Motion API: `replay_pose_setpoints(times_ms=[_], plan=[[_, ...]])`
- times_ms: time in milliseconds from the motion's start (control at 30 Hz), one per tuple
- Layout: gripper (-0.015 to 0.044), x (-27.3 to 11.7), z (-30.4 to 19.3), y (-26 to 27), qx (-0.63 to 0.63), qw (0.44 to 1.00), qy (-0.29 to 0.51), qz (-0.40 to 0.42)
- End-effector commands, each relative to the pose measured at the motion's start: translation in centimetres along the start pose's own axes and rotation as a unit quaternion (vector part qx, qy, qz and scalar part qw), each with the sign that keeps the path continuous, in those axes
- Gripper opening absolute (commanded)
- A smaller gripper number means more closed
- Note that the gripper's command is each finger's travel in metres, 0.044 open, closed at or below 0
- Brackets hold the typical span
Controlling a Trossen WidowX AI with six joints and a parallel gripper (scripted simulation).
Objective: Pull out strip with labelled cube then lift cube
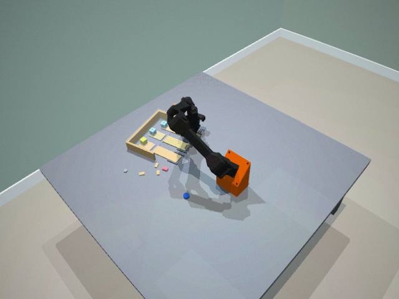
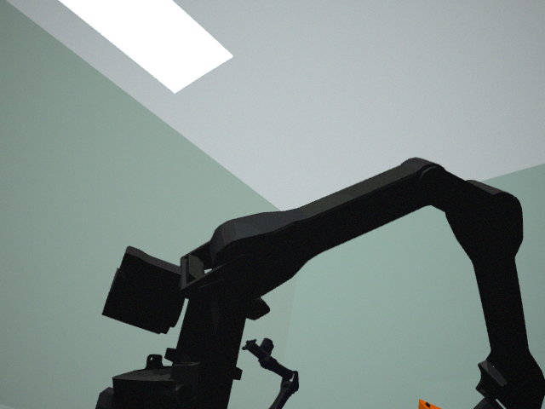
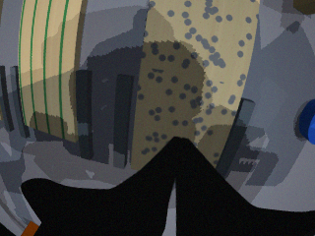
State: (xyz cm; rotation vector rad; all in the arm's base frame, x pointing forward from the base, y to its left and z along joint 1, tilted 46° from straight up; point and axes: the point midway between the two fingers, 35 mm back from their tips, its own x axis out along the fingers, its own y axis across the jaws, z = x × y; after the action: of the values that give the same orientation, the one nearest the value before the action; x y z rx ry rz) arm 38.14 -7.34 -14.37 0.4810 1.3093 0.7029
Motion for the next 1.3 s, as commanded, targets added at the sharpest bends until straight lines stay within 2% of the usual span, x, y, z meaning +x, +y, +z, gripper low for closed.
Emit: replay_pose_setpoints(times_ms=[0,1267], plan=[[0.0,0.3,-1.2,0.0,0.004,1.0,0.008,0.002],[0.0,0.4,-7.0,0.1,0.005,1.0,0.009,0.001]])
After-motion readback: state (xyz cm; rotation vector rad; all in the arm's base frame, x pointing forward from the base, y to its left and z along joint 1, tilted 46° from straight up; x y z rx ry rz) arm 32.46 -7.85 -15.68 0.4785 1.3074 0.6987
